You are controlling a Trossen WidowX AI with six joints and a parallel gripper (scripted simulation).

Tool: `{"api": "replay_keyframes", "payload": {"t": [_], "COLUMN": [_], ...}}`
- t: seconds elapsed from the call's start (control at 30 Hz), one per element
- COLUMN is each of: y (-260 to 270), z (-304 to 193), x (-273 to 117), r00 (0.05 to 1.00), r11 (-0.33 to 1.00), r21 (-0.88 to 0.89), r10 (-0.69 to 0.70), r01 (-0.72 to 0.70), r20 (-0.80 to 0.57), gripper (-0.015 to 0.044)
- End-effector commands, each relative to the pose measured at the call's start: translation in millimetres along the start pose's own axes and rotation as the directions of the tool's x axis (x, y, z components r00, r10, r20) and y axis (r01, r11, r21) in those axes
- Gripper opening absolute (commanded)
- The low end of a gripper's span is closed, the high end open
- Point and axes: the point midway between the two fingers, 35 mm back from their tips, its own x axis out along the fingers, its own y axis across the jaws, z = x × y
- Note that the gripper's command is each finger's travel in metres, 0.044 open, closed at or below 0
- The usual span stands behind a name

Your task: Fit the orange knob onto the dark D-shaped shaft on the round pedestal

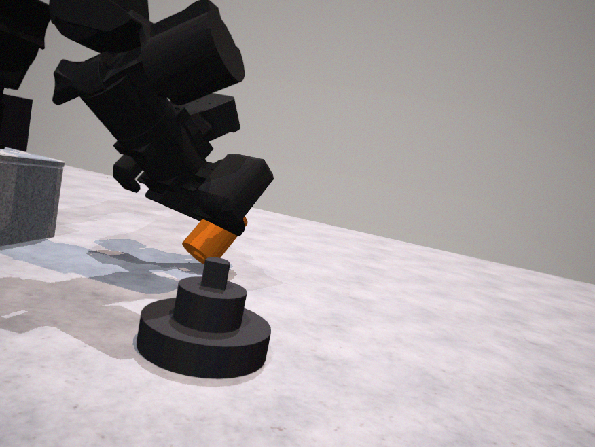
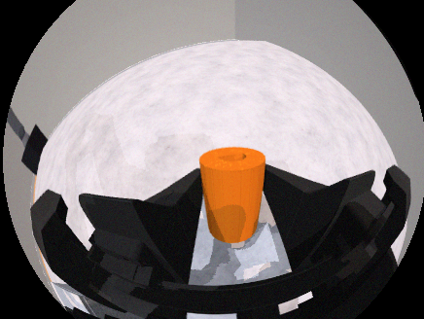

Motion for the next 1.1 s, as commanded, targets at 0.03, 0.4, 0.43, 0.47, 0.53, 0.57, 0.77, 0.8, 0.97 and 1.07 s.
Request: {"api": "replay_keyframes", "payload": {"t": [0.03, 0.4, 0.43, 0.47, 0.53, 0.57, 0.77, 0.8, 0.97, 1.07], "y": [3, 3, 3, 3, 3, 4, 4, 3, 3, 3], "z": [-5, -16, -17, -18, -20, -22, -26, -26, -24, -24], "x": [-4, -11, -12, -12, -13, -14, -15, -15, -15, -15], "r00": [0.995, 0.958, 0.953, 0.947, 0.936, 0.930, 0.901, 0.904, 0.912, 0.912], "r11": [1.000, 1.000, 1.000, 1.000, 1.000, 1.000, 1.000, 1.000, 1.000, 1.000], "r21": [0.002, 0.004, 0.004, 0.004, 0.005, 0.005, 0.007, 0.007, 0.005, 0.005], "r10": [0.007, 0.005, 0.005, 0.005, 0.004, 0.004, 0.002, 0.002, 0.000, 0.000], "r01": [-0.007, -0.007, -0.007, -0.006, -0.006, -0.006, -0.006, -0.005, -0.002, -0.002], "r20": [0.100, 0.287, 0.303, 0.320, 0.352, 0.369, 0.433, 0.428, 0.411, 0.411], "gripper": [0.0179, 0.0179, 0.0179, 0.0179, 0.0179, 0.0179, 0.0179, 0.0179, 0.0231, 0.0260]}}
